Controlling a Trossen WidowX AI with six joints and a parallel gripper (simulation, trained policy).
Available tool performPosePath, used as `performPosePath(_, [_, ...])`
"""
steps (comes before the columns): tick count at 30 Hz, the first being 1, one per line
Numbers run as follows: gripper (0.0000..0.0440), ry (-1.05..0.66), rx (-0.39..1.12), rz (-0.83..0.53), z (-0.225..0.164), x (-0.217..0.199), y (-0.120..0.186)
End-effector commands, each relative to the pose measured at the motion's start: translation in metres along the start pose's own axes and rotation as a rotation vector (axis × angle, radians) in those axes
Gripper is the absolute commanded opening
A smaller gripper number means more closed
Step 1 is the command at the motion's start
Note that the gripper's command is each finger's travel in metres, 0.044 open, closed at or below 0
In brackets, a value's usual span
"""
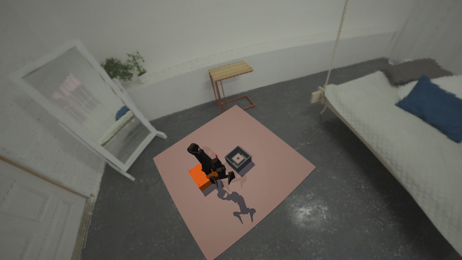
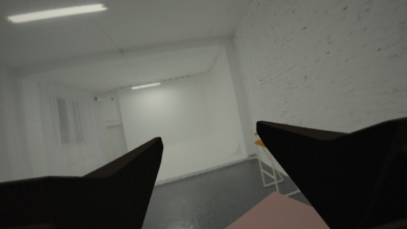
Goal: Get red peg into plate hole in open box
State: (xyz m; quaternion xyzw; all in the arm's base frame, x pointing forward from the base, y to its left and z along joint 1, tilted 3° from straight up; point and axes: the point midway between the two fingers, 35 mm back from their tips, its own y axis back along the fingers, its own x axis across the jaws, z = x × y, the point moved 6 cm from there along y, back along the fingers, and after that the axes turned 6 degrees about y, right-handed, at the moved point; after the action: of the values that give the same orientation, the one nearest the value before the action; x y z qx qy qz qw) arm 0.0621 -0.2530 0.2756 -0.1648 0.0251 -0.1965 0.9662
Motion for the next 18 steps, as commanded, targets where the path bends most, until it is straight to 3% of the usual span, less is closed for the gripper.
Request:
performPosePath(1, [0.0415,0.004,0.001,0.015,0.001,0.003,0.0])
performPosePath(3, [0.044,0.008,0.009,0.059,0.001,0.014,0.002])
performPosePath(18, [0.044,-0.049,0.226,0.516,0.009,0.123,0.058])
